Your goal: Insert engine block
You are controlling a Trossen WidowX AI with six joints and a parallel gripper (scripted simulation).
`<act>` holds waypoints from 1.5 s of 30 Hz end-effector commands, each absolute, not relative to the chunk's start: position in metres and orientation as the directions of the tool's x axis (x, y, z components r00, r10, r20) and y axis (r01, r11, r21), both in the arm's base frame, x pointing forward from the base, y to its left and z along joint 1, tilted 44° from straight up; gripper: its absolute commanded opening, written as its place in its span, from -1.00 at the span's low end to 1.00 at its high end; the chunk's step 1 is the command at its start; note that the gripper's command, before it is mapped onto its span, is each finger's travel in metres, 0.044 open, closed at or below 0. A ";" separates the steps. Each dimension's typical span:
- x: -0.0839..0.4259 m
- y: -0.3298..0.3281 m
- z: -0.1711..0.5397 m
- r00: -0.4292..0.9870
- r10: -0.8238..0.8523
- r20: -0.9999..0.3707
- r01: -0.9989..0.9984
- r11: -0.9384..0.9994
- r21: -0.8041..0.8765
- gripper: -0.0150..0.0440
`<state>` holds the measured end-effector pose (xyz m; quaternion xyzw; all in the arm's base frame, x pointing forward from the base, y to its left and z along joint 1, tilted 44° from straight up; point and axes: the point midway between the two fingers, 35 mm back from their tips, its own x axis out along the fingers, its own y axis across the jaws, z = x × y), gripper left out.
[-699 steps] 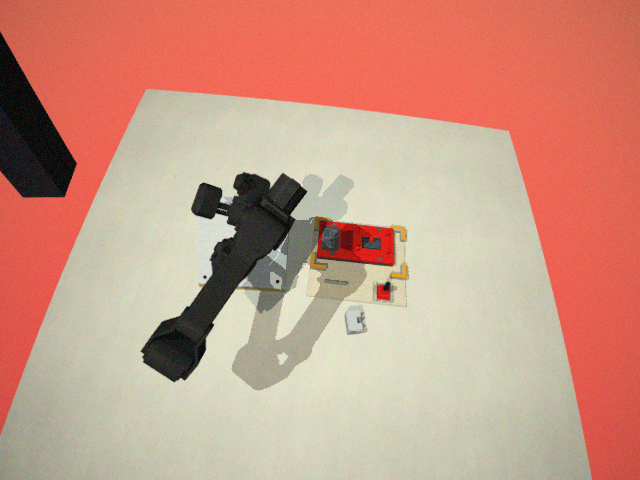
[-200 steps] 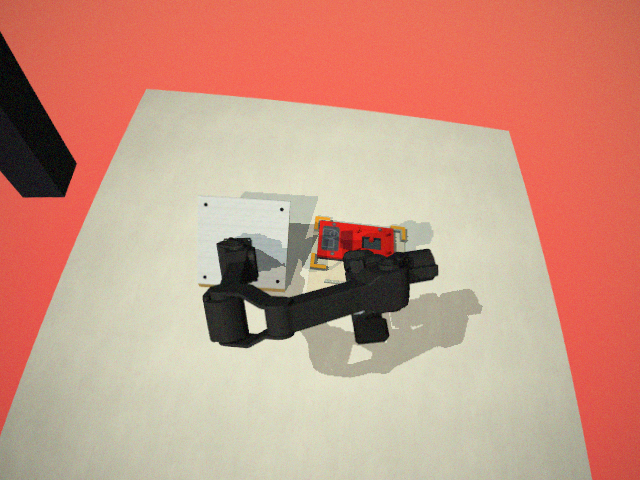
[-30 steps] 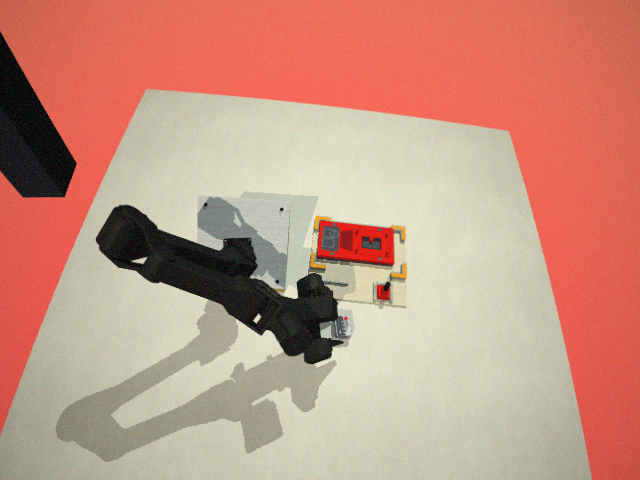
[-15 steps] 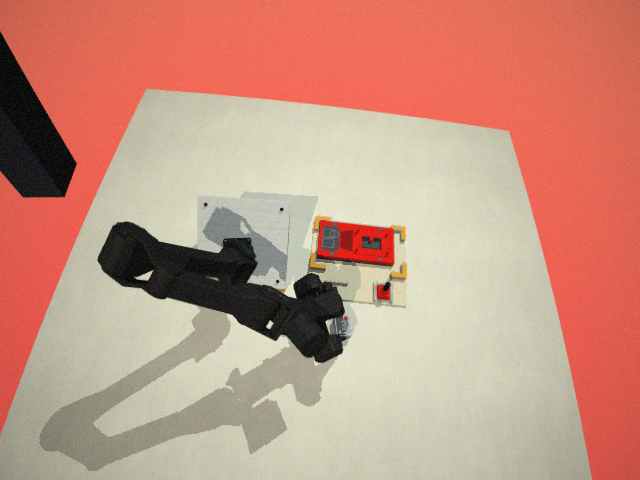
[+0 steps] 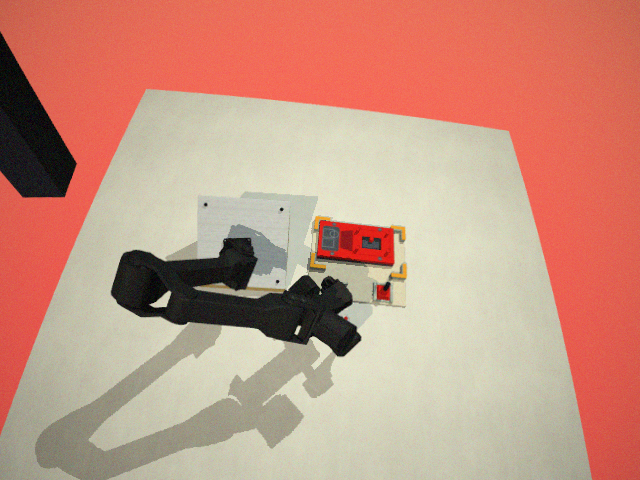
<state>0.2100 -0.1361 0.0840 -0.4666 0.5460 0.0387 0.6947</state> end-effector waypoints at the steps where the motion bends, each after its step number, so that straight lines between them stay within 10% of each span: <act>1: 0.211 -0.136 0.084 0.332 -0.470 -0.818 -0.652 0.512 -0.559 1.00; 32: 0.232 -0.124 0.111 -0.054 -0.688 -0.723 -0.998 0.014 0.061 1.00; 45: 0.244 -0.127 0.108 -0.057 -0.694 -0.718 -0.997 0.004 0.076 1.00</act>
